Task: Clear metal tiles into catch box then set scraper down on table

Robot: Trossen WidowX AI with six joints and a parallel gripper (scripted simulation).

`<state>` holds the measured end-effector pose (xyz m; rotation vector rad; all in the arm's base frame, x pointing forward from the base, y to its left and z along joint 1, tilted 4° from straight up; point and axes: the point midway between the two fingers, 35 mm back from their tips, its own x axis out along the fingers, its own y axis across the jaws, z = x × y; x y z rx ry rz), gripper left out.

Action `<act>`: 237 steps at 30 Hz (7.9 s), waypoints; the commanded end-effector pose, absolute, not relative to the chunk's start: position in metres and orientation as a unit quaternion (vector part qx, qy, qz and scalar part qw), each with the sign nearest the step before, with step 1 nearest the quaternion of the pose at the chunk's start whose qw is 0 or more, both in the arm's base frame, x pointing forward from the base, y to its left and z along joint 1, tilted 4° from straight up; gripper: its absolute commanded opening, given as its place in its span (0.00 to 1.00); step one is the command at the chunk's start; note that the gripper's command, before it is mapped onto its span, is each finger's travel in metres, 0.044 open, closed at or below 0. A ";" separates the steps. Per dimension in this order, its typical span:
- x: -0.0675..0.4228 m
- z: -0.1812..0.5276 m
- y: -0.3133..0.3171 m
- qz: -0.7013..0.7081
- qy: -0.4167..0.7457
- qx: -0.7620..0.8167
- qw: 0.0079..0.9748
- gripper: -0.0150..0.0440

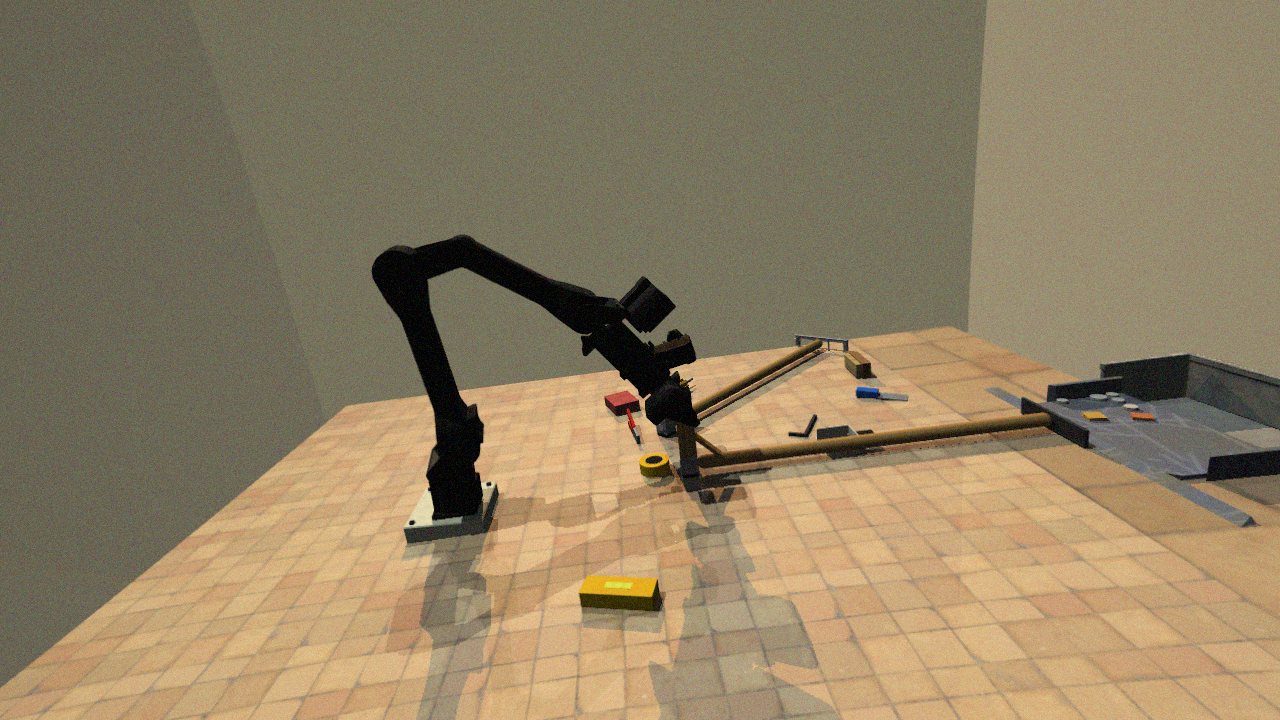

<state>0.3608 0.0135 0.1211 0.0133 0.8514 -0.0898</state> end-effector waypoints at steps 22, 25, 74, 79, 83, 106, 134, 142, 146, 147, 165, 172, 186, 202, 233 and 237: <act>0.401 0.129 0.013 -0.038 0.404 0.005 0.914 0.25; 0.407 0.130 0.014 -0.038 0.403 0.005 0.914 0.25; 0.482 0.142 0.010 -0.038 0.401 0.005 0.915 0.25; 0.489 0.143 0.009 -0.038 0.401 0.005 0.916 0.25; 0.495 0.144 0.009 -0.038 0.400 0.005 0.916 0.25; 0.528 0.145 0.003 -0.038 0.399 0.005 0.916 0.25; 0.523 0.143 0.003 -0.039 0.403 0.005 0.914 0.25; 0.511 0.146 0.005 -0.039 0.403 0.005 0.914 0.25; 0.505 0.147 0.006 -0.039 0.403 0.005 0.914 0.25; 0.504 0.147 0.006 -0.039 0.403 0.005 0.914 0.25; 0.476 0.151 0.011 -0.039 0.403 0.005 0.914 0.25; 0.466 0.151 0.012 -0.039 0.403 0.005 0.915 0.25; 0.444 0.151 0.015 -0.039 0.402 0.005 0.915 0.25; 0.418 0.149 0.018 -0.038 0.402 0.005 0.915 0.25; 0.369 0.139 0.019 -0.038 0.401 0.005 0.915 0.25; 0.363 0.137 0.019 -0.038 0.401 0.005 0.915 0.25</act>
